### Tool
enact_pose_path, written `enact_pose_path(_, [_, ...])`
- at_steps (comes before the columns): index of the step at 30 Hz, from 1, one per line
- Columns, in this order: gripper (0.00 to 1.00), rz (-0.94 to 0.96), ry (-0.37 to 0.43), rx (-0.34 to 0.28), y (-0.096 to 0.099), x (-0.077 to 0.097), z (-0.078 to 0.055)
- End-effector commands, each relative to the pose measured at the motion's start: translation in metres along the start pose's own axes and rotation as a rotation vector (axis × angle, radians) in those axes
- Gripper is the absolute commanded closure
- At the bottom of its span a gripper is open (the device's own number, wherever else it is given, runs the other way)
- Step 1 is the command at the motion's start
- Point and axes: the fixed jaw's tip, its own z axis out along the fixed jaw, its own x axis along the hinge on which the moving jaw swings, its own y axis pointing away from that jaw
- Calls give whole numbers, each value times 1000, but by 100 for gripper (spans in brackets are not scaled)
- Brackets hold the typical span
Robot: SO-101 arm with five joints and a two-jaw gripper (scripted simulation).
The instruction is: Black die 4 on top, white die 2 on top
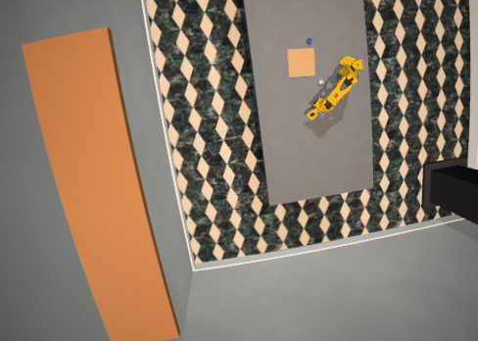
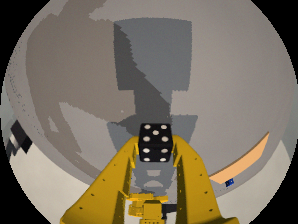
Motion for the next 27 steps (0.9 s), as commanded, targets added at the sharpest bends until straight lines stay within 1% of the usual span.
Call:
enact_pose_path(1, [100, 1, -42, -1, -2, -5, -9])
enact_pose_path(5, [100, 1, -46, -2, -1, -5, -17])
enact_pose_path(10, [100, 1, -54, -2, 0, -5, -32])
enact_pose_path(12, [100, 1, -54, -2, 0, -5, -32])
enact_pose_path(19, [100, 1, -64, -3, 2, -3, -51])
enact_pose_path(23, [100, 1, -73, -3, 2, -3, -56])
enact_pose_path(27, [100, 1, -80, -3, 2, -4, -57])
